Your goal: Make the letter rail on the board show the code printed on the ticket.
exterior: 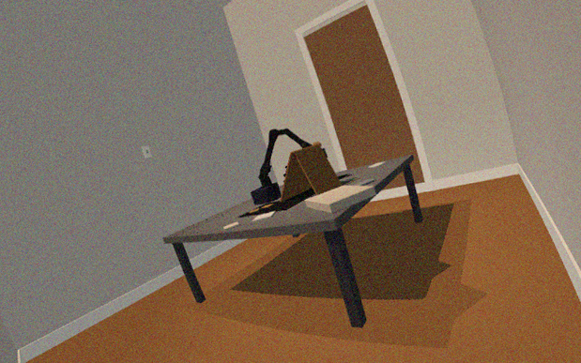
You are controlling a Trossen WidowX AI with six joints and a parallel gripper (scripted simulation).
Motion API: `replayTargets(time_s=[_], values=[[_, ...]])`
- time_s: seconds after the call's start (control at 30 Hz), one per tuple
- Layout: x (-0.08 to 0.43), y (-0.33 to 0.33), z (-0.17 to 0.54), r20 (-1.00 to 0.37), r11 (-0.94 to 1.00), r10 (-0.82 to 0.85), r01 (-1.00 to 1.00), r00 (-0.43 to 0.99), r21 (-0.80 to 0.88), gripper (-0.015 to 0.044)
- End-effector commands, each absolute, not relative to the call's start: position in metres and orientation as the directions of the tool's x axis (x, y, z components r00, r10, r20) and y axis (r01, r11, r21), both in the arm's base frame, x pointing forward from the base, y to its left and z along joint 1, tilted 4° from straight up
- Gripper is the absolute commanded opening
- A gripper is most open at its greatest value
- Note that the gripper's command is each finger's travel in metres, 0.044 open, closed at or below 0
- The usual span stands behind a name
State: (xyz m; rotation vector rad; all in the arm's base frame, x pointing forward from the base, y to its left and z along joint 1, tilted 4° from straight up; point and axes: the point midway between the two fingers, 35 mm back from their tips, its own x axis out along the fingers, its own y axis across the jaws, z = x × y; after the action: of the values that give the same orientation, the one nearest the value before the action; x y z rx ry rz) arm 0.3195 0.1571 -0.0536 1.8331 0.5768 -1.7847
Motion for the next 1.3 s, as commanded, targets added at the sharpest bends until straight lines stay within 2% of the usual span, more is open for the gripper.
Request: replayTargets(time_s=[0.0, 1.27], values=[[0.319, 0.157, -0.05, -0.998, -0.781, -0.052, 0.62, 0.047, 0.07, 0.0], [0.315, 0.159, -0.034, -0.998, -0.781, -0.052, 0.62, 0.047, 0.07, 0.0]])
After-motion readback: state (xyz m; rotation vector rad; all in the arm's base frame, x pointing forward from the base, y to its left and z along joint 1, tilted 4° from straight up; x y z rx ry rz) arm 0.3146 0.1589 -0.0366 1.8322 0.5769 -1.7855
